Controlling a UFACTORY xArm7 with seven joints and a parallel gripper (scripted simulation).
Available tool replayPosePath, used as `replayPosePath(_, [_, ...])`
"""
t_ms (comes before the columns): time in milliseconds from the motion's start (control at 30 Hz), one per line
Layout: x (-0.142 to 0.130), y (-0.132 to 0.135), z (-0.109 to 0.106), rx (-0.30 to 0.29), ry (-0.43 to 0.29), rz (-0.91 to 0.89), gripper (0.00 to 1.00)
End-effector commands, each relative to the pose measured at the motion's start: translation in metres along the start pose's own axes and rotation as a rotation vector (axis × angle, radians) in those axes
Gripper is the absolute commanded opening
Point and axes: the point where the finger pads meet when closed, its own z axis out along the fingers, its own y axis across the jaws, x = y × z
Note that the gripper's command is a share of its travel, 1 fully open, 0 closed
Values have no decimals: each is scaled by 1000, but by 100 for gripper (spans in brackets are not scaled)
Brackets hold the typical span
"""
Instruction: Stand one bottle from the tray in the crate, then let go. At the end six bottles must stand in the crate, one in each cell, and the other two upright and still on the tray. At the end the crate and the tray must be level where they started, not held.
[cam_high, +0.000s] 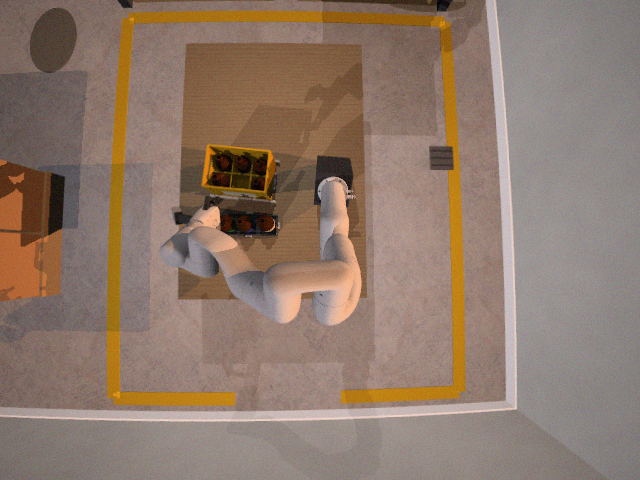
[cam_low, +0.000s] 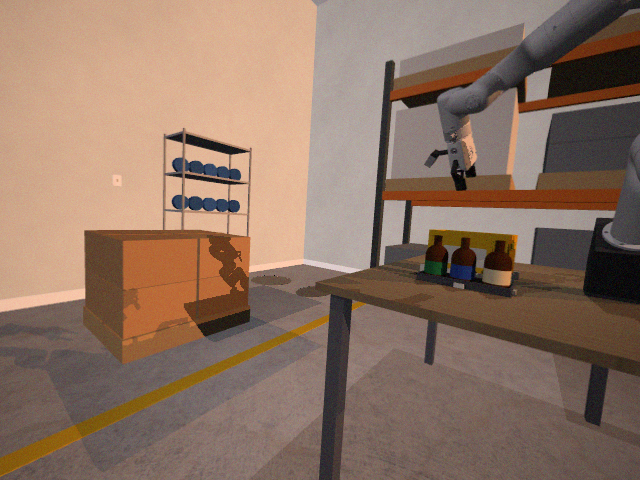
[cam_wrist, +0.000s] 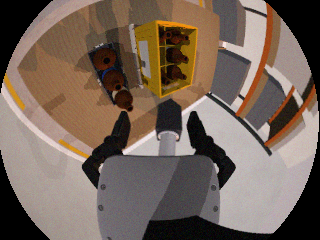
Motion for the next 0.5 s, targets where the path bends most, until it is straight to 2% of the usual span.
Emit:
replayPosePath(0, [20, 16, 37, 132, -70, 87, 100])
replayPosePath(33, [22, 20, 44, 156, -82, 109, 100])
replayPosePath(133, [23, 21, 47, 164, -86, 117, 100])
replayPosePath(167, [29, 33, 68, 228, -114, 180, 100])
replayPosePath(200, [32, 39, 77, 254, -123, 206, 100])
replayPosePath(300, [35, 46, 88, 288, -135, 243, 100])
replayPosePath(333, [38, 56, 104, 330, -148, 291, 100])
replayPosePath(467, [44, 79, 136, 412, -168, 393, 100])
